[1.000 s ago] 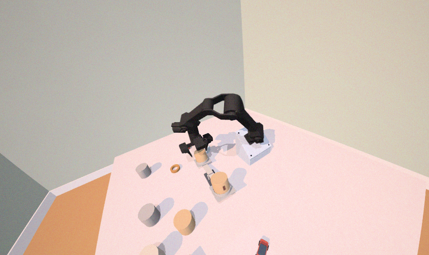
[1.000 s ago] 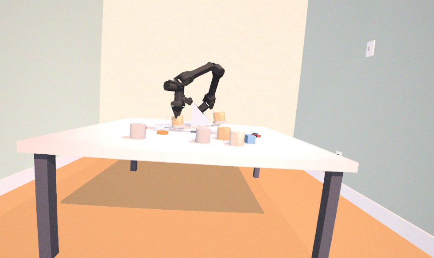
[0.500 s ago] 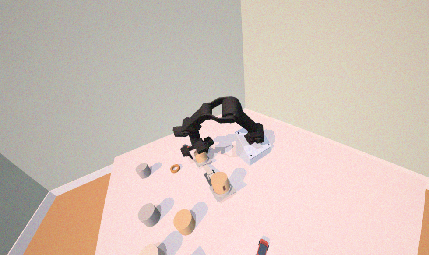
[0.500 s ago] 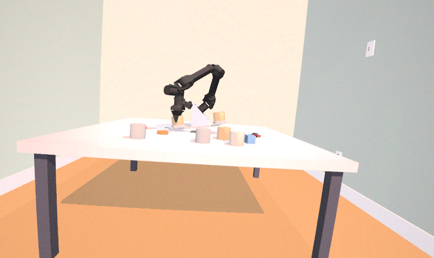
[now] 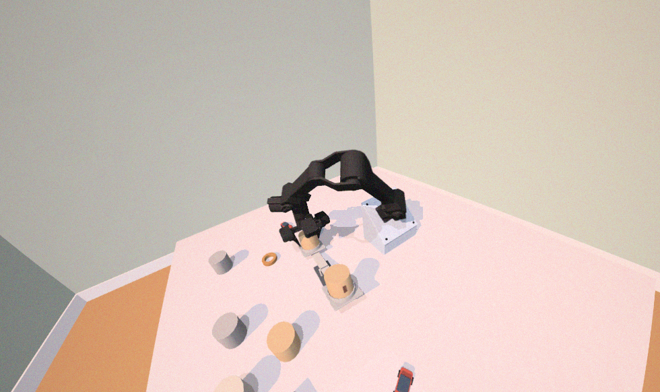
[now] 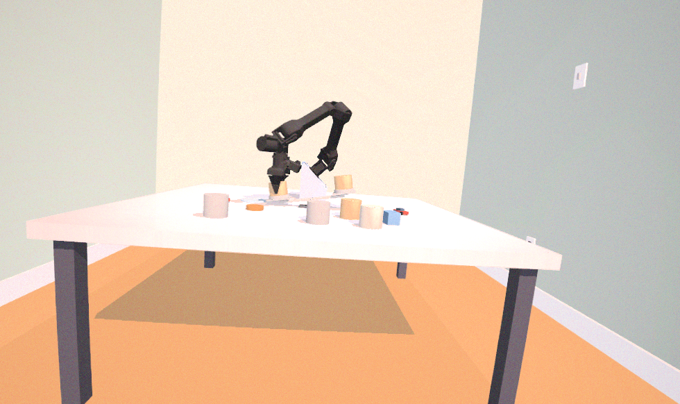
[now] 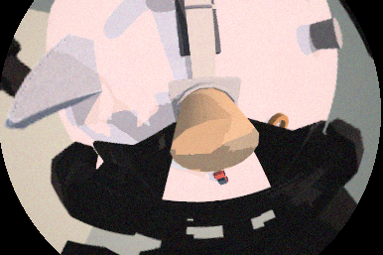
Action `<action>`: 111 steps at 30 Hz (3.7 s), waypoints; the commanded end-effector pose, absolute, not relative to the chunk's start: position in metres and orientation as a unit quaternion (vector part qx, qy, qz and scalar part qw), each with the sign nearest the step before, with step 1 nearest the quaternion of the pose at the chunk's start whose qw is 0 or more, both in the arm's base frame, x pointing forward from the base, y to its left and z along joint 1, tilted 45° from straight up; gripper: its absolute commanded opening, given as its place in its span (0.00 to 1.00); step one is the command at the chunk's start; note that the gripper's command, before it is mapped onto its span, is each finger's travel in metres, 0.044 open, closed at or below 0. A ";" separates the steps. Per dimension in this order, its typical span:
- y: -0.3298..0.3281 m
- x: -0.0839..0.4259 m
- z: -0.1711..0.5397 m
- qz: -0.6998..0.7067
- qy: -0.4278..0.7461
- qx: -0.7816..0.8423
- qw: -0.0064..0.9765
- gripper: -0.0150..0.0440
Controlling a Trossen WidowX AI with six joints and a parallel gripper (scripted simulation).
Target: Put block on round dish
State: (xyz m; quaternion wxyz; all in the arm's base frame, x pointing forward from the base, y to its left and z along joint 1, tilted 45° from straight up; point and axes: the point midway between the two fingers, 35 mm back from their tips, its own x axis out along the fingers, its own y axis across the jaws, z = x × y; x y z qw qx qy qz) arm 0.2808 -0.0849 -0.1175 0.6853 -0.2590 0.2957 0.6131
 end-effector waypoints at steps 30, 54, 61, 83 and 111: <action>-0.101 0.282 -0.104 0.612 0.298 -0.254 0.687 0.25; -0.123 0.282 -0.084 0.612 0.299 -0.255 0.686 0.25; -0.130 0.282 -0.078 0.612 0.299 -0.255 0.686 0.25; -0.149 0.279 -0.057 0.612 0.300 -0.255 0.686 0.25; -0.171 0.272 -0.030 0.612 0.299 -0.254 0.686 0.25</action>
